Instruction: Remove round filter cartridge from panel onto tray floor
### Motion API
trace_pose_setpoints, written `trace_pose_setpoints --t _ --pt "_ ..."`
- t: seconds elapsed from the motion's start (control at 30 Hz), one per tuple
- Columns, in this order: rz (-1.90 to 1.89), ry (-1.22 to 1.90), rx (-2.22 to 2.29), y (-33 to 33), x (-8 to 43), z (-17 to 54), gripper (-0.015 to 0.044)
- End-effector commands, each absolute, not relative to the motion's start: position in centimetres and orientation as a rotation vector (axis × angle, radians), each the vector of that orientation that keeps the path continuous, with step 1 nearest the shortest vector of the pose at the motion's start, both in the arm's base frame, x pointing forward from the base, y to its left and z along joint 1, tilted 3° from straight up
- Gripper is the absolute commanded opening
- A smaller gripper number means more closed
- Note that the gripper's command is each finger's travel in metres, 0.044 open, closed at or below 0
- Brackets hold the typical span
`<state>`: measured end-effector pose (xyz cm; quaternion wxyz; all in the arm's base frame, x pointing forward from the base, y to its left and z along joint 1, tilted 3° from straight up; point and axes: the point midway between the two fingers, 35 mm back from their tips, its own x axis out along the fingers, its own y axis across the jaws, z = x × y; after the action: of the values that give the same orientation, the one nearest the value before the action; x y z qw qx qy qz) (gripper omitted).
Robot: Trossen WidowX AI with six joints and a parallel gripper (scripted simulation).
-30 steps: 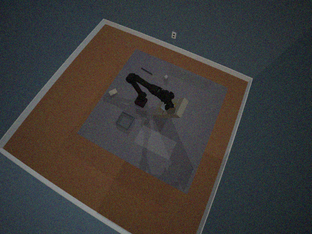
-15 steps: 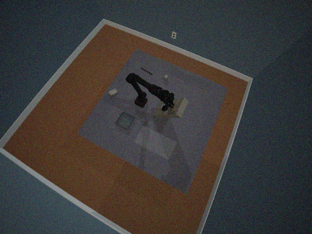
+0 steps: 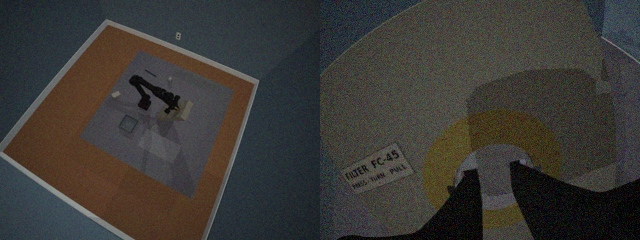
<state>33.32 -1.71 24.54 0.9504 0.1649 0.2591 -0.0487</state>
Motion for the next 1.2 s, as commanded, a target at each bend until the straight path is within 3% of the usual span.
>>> trace_pose_setpoints --t 0.0,0.2,0.7,1.17 --pt "-0.093 0.533 0.316 -1.7 34.0 24.1 0.0" --pt "-0.087 0.534 0.296 -1.7 33.7 24.3 0.0" --pt "-0.088 0.54 0.296 -1.7 27.1 28.2 0.0" --pt "-0.088 0.541 0.296 -1.6 25.9 26.0 0.0"
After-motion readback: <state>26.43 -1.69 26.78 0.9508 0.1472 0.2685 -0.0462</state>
